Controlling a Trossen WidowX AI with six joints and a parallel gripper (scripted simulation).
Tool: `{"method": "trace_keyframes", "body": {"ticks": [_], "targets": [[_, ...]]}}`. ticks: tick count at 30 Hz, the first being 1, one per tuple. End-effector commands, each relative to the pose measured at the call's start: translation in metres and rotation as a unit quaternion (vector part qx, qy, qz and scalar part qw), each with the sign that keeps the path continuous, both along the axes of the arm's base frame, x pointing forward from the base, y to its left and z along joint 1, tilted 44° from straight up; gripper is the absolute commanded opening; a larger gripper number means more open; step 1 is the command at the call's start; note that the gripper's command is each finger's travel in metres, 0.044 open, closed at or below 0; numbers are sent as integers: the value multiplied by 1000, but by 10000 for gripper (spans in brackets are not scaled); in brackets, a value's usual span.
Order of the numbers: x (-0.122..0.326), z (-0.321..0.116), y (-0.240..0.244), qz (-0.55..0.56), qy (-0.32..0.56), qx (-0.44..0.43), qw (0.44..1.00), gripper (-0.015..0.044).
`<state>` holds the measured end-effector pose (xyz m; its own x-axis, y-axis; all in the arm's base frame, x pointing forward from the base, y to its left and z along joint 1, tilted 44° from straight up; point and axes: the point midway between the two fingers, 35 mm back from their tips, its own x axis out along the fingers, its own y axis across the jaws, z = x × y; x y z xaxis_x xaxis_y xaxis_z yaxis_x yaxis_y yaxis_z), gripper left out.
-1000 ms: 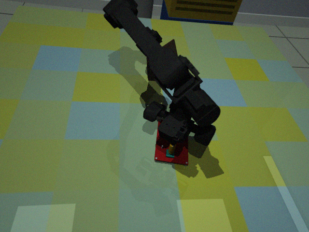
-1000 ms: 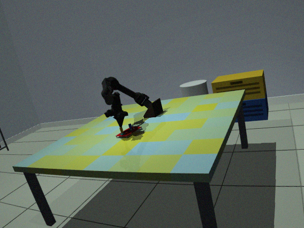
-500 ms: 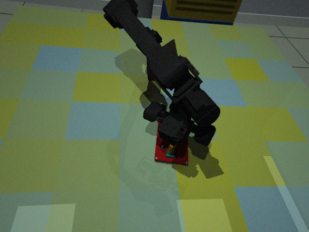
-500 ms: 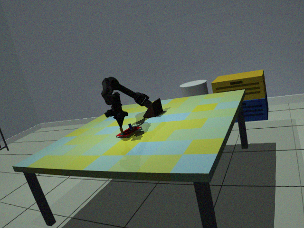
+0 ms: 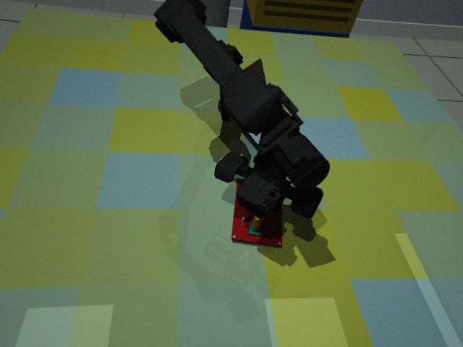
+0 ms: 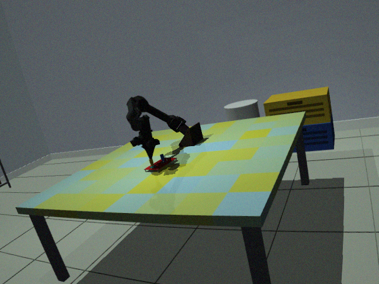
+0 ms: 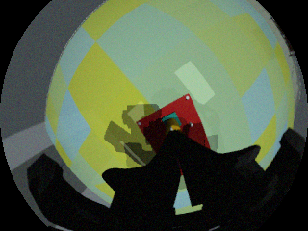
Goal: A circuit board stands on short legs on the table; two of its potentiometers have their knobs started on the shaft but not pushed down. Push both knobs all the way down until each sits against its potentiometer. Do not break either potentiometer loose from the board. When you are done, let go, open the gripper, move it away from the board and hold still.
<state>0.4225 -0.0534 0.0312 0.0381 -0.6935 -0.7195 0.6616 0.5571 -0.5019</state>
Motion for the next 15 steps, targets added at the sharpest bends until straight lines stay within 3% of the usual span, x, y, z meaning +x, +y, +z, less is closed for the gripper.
{"method": "trace_keyframes", "body": {"ticks": [1,15], "targets": [[0,-3,-7,-6,-1,-1,1000,0],[2,11,6,-6,-1,-1,1000,0]]}}
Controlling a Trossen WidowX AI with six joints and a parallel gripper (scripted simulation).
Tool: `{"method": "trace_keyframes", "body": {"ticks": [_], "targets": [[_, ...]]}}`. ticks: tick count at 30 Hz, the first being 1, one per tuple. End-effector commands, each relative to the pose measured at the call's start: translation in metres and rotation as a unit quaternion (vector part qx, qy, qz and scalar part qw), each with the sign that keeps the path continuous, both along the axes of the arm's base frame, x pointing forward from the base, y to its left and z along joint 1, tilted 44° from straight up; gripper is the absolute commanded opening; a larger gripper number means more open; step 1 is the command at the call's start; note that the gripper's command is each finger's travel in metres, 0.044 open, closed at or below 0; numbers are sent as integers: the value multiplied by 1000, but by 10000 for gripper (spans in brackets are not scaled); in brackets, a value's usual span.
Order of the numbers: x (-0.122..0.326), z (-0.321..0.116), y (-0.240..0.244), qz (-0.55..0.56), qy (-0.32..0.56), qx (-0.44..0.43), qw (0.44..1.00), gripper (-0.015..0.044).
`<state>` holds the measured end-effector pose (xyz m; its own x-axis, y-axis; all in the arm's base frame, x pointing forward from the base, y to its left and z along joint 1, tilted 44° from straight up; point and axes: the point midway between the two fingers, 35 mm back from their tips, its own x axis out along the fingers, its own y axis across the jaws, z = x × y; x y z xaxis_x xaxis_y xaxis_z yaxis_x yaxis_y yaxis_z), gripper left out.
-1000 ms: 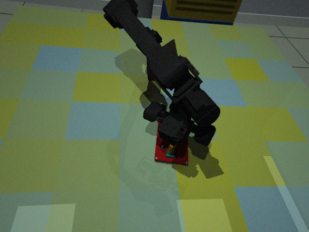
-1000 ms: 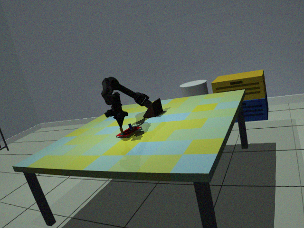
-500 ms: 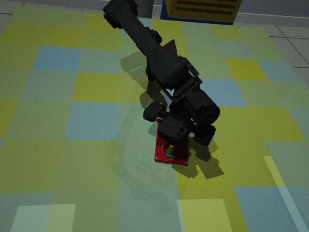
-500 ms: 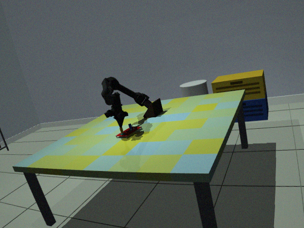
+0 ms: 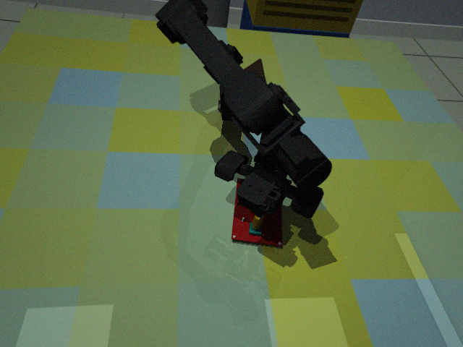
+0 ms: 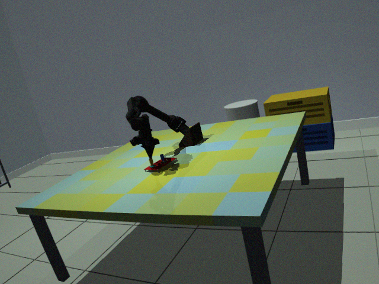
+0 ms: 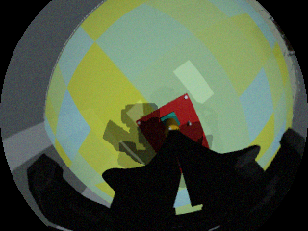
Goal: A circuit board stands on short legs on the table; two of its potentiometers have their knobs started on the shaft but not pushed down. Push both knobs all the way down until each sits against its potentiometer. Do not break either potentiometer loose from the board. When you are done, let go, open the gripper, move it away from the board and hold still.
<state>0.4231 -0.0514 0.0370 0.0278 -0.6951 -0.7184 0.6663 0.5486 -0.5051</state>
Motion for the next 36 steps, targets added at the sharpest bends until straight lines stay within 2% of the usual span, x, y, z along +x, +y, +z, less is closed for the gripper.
{"method": "trace_keyframes", "body": {"ticks": [1,6,16,23,30,36], "targets": [[2,6,5,0,-3,0,1000,0],[2,10,9,0,-3,0,1000,0],[-6,7,10,-1,-2,2,1000,262],[-82,12,50,-3,-12,19,1000,440],[-175,11,64,-1,3,4,1000,440],[-184,11,64,0,4,2,1000,440]]}}
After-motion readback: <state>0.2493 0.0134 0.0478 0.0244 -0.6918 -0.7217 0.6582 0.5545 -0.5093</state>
